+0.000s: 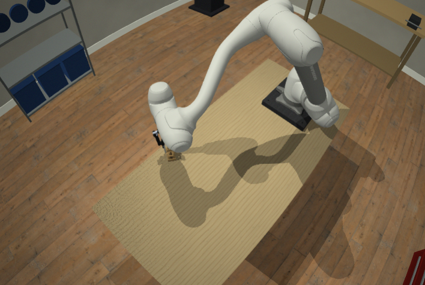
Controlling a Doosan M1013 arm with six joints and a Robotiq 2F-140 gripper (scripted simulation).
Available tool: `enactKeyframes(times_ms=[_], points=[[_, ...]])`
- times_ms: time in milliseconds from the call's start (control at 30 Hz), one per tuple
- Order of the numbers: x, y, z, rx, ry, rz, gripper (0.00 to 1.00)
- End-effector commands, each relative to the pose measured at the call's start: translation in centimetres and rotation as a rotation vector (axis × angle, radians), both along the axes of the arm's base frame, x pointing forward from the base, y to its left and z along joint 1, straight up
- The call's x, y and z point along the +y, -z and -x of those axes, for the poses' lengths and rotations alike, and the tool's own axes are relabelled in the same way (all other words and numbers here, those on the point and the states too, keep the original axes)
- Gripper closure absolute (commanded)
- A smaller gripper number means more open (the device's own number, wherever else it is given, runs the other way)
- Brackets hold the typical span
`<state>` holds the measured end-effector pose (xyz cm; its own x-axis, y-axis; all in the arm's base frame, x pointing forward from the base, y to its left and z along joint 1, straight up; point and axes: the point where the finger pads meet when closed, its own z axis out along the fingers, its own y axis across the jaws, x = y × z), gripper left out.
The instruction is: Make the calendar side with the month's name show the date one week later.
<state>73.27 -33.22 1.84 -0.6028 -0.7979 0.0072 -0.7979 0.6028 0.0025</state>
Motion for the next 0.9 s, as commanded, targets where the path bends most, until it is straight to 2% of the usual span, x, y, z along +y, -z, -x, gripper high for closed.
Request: enactKeyframes(times_ms=[0, 233, 300, 567, 867], points=[[-0.1, -0.7, 0.2, 0.0, -0.001, -0.003, 0.65], [-0.1, -4.0, 0.1, 0.0, -0.001, -0.003, 0.65], [-0.1, -4.0, 0.1, 0.0, -0.001, -0.003, 0.65], [-0.1, -7.9, 0.1, 0.0, -0.001, -0.003, 0.65], [-0.1, -8.7, 0.1, 0.0, -0.001, -0.003, 0.65]])
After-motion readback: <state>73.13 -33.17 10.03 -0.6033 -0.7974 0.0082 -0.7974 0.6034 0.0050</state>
